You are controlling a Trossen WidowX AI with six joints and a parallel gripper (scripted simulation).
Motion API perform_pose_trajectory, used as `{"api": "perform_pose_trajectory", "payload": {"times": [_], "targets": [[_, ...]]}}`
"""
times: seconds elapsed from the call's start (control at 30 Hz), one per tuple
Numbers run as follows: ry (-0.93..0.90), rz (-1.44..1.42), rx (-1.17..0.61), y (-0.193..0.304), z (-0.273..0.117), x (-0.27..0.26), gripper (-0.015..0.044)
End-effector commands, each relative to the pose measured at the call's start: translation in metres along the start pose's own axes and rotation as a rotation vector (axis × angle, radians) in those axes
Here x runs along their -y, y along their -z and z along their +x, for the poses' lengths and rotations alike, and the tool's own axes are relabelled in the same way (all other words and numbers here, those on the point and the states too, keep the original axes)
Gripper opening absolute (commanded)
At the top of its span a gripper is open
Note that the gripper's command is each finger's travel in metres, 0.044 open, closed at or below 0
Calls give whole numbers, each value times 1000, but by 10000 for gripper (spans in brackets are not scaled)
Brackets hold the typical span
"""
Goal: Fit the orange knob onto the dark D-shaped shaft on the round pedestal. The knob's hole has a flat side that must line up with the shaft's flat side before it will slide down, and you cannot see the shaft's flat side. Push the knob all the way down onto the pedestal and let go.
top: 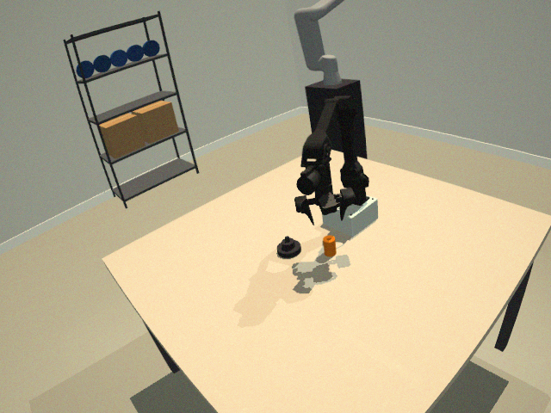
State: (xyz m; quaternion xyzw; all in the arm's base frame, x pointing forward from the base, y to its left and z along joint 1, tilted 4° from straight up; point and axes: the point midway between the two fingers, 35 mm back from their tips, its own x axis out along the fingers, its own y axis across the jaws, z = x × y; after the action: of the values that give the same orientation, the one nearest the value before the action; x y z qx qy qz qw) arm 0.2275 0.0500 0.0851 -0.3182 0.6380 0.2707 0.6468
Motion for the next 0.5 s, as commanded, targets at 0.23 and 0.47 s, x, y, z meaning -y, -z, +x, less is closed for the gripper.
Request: {"api": "perform_pose_trajectory", "payload": {"times": [0.23,0.47], "targets": [[8,831,3,1,1,-1,440],[8,831,3,1,1,-1,440]]}}
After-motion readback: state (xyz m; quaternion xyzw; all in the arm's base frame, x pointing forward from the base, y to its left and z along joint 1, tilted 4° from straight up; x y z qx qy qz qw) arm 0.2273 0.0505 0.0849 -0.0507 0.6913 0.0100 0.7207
